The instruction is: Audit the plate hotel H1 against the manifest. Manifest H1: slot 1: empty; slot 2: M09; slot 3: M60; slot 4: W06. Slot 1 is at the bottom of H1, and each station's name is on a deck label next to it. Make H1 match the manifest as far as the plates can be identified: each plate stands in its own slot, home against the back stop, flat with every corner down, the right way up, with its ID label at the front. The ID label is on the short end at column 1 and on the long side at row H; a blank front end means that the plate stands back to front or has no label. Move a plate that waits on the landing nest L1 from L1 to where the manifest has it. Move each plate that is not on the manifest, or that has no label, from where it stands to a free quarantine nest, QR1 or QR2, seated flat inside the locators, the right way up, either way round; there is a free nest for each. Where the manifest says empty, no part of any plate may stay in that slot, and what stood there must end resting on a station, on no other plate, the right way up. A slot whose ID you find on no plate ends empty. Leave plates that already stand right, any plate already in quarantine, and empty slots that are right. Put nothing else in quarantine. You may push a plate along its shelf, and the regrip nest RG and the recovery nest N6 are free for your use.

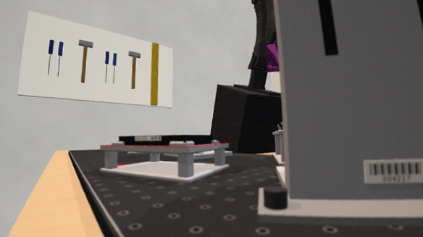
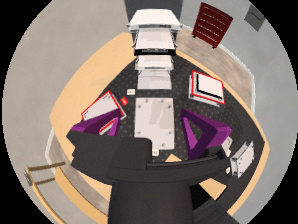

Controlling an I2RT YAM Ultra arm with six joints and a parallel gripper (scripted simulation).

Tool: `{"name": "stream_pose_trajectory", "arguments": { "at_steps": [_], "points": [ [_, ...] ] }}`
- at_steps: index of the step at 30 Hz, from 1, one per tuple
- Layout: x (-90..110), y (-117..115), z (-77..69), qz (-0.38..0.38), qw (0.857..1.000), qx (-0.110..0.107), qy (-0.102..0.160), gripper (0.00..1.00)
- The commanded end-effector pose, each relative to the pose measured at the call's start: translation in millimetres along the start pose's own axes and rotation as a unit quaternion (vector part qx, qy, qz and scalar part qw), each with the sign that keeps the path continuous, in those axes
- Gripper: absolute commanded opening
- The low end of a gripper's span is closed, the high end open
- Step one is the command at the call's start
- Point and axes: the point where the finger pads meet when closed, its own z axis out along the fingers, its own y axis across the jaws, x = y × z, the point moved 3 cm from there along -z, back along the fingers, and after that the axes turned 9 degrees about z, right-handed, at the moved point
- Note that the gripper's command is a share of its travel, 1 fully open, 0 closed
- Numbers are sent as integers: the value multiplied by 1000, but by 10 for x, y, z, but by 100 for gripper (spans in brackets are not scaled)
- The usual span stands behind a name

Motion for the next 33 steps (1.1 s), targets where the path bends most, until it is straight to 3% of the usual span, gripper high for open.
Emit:
{"name": "stream_pose_trajectory", "arguments": {
  "at_steps": [1,33],
  "points": [
    [46,-60,-63,-8,999,17,26,100],
    [-648,81,-684,-8,999,17,26,100]
  ]
}}
